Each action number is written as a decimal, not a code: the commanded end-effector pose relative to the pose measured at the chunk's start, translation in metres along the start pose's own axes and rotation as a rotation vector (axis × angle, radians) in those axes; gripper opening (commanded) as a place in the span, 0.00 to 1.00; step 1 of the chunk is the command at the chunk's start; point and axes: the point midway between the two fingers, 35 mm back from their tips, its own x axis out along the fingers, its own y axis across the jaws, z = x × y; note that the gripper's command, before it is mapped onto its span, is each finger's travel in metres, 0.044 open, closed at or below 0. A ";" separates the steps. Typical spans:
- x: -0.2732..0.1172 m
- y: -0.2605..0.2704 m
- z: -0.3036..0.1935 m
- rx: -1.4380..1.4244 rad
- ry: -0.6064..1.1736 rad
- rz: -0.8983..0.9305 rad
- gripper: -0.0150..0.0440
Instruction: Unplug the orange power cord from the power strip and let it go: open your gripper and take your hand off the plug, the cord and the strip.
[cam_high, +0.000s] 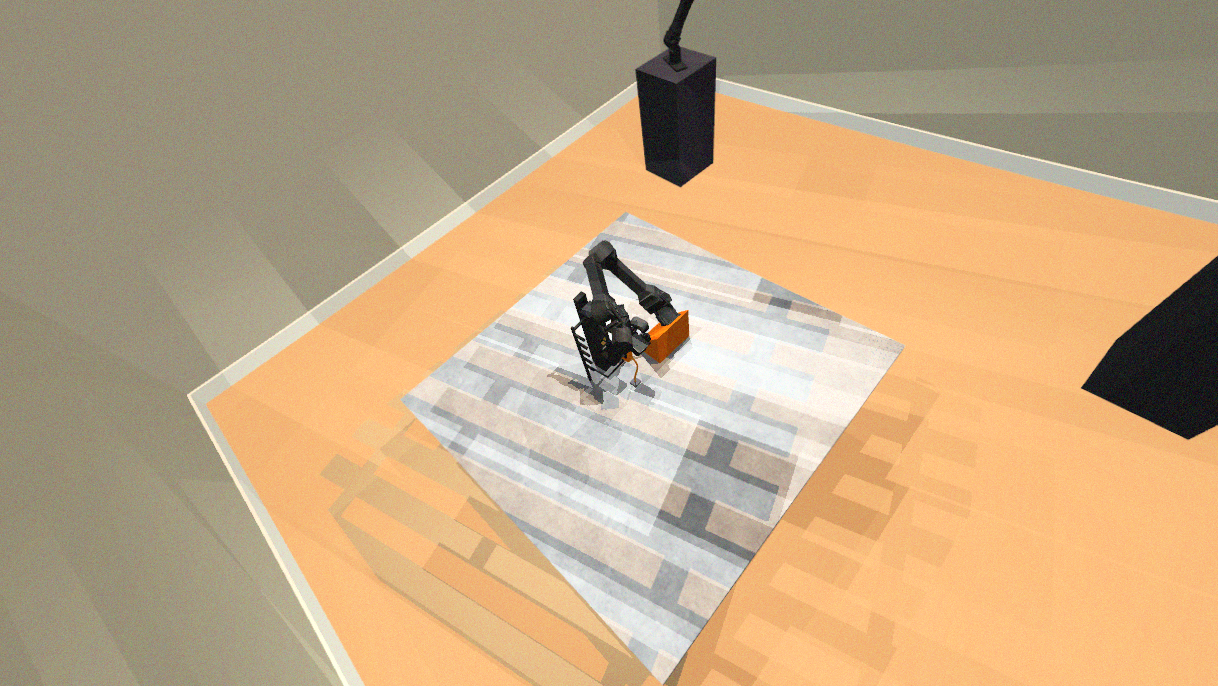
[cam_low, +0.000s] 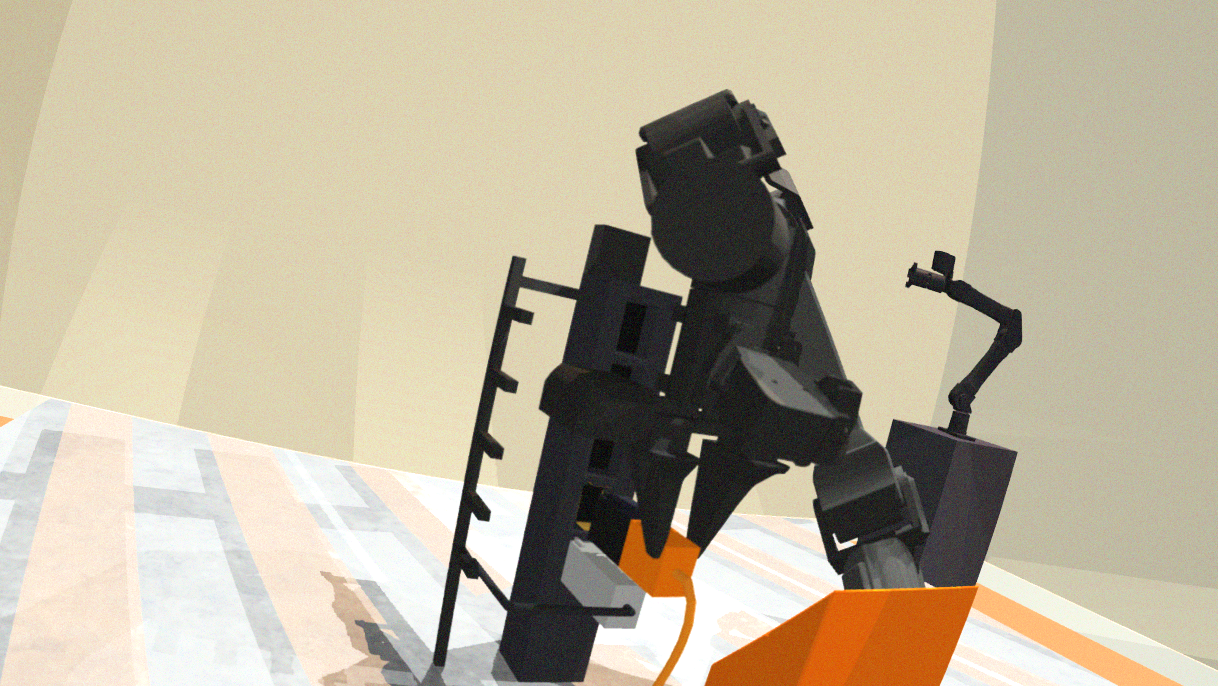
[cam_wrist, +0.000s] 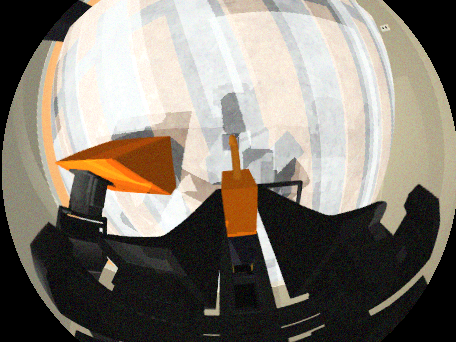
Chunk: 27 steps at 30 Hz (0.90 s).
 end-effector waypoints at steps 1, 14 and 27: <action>0.001 -0.001 -0.004 0.008 -0.002 -0.004 0.43; -0.006 -0.002 0.027 0.008 -0.005 -0.005 1.00; -0.011 -0.001 0.056 0.008 -0.005 -0.005 1.00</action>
